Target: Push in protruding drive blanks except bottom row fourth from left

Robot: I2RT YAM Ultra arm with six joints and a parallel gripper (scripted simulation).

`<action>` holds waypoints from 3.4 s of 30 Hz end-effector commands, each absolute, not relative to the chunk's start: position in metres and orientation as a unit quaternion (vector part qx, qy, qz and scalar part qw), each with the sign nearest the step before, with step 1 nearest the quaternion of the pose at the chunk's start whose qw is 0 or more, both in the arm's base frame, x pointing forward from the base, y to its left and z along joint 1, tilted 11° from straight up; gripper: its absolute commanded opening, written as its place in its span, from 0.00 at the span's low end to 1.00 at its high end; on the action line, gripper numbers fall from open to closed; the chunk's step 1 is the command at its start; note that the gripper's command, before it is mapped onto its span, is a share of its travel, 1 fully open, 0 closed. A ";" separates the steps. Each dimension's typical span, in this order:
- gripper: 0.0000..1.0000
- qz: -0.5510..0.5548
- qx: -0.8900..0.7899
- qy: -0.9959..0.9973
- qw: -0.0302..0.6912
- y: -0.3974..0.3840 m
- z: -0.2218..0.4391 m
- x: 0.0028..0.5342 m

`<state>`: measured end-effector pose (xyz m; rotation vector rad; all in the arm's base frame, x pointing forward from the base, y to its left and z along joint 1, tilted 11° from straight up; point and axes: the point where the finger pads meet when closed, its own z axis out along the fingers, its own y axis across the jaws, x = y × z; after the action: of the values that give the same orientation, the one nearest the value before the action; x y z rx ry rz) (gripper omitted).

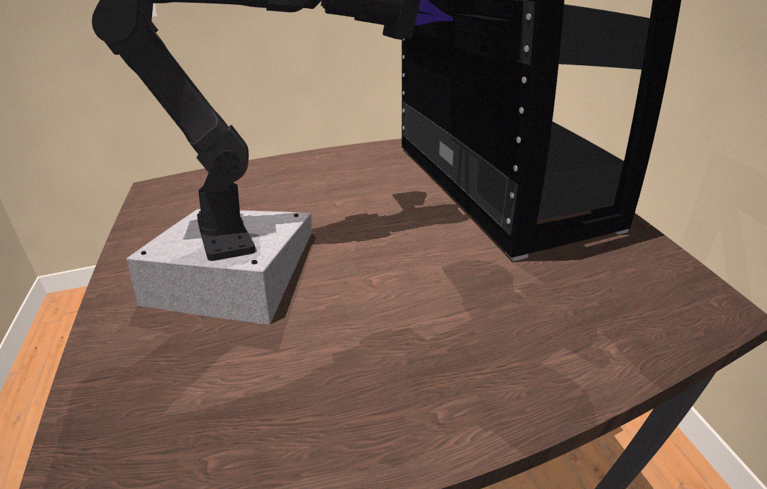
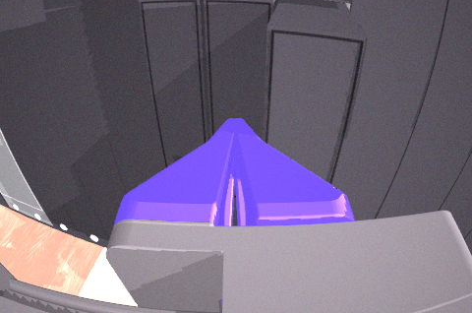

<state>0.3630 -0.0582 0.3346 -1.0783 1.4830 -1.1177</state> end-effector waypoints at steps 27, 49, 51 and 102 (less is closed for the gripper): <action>0.00 -0.518 -0.389 0.551 0.526 -0.045 0.362 0.263; 0.00 -0.520 -0.388 0.549 0.527 -0.054 0.369 0.323; 0.00 -0.521 -0.387 0.550 0.526 -0.056 0.369 0.326; 0.00 -0.524 -0.384 0.551 0.524 -0.060 0.381 0.325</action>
<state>0.3284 -0.0563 0.3605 -0.9576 1.3440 -1.2297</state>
